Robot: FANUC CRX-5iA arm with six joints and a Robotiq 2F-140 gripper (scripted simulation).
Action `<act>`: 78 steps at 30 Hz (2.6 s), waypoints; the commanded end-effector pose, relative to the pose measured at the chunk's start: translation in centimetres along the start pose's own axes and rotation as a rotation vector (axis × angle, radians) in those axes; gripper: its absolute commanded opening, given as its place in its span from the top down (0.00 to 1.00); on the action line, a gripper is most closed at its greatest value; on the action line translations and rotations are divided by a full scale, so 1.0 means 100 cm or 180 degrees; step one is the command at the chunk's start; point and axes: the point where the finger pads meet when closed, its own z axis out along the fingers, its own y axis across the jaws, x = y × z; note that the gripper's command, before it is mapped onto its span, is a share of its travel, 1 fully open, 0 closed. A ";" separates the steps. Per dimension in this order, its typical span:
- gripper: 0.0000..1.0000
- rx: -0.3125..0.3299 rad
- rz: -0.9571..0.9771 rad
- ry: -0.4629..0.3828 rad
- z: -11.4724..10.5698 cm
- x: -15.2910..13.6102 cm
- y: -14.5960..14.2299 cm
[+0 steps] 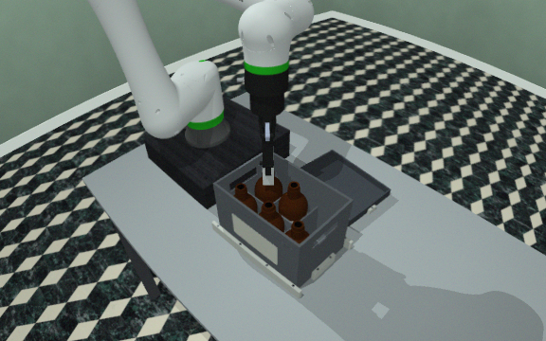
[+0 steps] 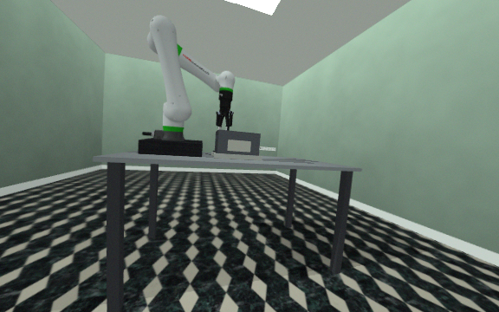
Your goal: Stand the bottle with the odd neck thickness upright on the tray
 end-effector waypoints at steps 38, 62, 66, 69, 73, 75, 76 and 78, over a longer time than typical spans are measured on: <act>0.56 -0.0003 0.0000 0.0003 -0.055 0.000 0.000; 0.90 -0.0003 0.0000 0.0003 -0.086 0.000 0.000; 0.90 -0.0003 0.0000 0.0003 -0.086 0.000 0.000; 0.90 -0.0003 0.0000 0.0003 -0.086 0.000 0.000; 0.90 -0.0003 0.0000 0.0003 -0.086 0.000 0.000; 0.90 -0.0003 0.0000 0.0003 -0.086 0.000 0.000; 0.90 -0.0003 0.0000 0.0003 -0.086 0.000 0.000; 0.90 -0.0003 0.0000 0.0003 -0.086 0.000 0.000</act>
